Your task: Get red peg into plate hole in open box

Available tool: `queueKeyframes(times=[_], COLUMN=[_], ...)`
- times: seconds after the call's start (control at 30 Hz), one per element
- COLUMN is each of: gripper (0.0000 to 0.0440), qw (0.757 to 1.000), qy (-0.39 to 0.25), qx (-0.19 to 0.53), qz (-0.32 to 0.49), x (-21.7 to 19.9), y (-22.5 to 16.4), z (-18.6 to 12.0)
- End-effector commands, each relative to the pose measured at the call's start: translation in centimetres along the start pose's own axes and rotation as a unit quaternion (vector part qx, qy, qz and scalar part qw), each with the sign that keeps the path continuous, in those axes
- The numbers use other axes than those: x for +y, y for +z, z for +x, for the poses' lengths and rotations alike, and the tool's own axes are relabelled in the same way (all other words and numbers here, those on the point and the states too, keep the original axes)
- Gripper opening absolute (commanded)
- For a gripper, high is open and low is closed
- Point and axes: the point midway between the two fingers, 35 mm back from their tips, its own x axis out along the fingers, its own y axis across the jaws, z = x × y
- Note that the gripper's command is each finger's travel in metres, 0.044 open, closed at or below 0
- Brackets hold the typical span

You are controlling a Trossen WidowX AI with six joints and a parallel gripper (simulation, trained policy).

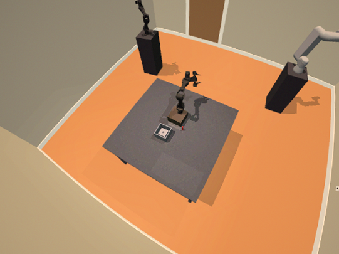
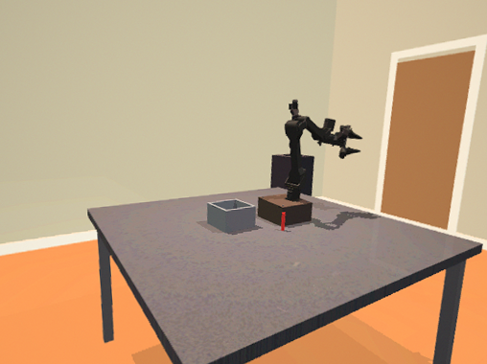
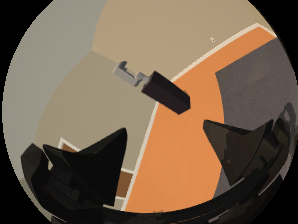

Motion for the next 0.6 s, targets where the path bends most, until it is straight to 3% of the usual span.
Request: queueKeyframes(times=[0.0, 0.07, 0.3, 0.57], gripper=[0.0418, 0.0440, 0.0440, 0.0440], qw=[1.000, 0.999, 0.988, 0.958], qy=[0.006, 0.021, 0.071, 0.131], qx=[0.007, 0.029, 0.126, 0.227], qz=[0.004, 0.004, -0.047, -0.116], x=[0.4, 1.3, 3.4, 4.3], y=[-0.3, -1.3, -6.2, -10.6], z=[-0.3, -1.2, -6.4, -13.4])
